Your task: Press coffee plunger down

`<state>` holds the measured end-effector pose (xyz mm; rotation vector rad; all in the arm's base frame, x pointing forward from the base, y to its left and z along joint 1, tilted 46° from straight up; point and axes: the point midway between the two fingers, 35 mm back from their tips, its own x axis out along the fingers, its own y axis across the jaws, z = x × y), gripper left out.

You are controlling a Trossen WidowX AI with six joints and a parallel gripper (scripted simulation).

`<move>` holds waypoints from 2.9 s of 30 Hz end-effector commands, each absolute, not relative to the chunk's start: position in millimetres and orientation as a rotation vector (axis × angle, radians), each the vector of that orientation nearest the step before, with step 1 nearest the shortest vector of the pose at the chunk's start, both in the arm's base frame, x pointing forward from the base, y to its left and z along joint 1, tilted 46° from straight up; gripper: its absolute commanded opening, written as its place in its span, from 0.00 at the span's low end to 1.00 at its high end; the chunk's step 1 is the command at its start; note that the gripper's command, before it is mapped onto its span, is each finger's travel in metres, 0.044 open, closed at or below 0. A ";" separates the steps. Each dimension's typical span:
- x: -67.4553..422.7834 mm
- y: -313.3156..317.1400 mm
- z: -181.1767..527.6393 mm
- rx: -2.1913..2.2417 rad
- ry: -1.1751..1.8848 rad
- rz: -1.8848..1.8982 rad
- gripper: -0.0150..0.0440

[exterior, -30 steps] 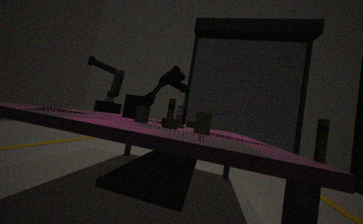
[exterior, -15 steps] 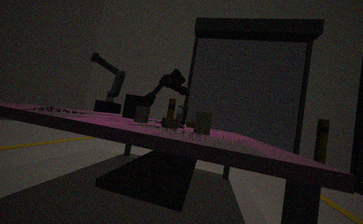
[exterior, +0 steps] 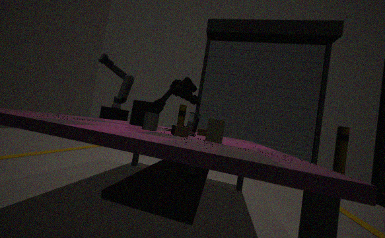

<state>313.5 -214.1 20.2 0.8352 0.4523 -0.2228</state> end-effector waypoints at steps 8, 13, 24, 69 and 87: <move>319.0 -188.5 -6.4 0.891 0.519 -0.195 0.46; 320.7 -190.0 -6.9 0.891 0.519 -0.195 0.46; 321.6 -191.7 -7.2 0.891 0.519 -0.194 0.46; 324.6 -195.7 -8.7 0.891 0.519 -0.194 0.46; 324.6 -200.7 -4.7 0.880 0.504 -0.202 0.46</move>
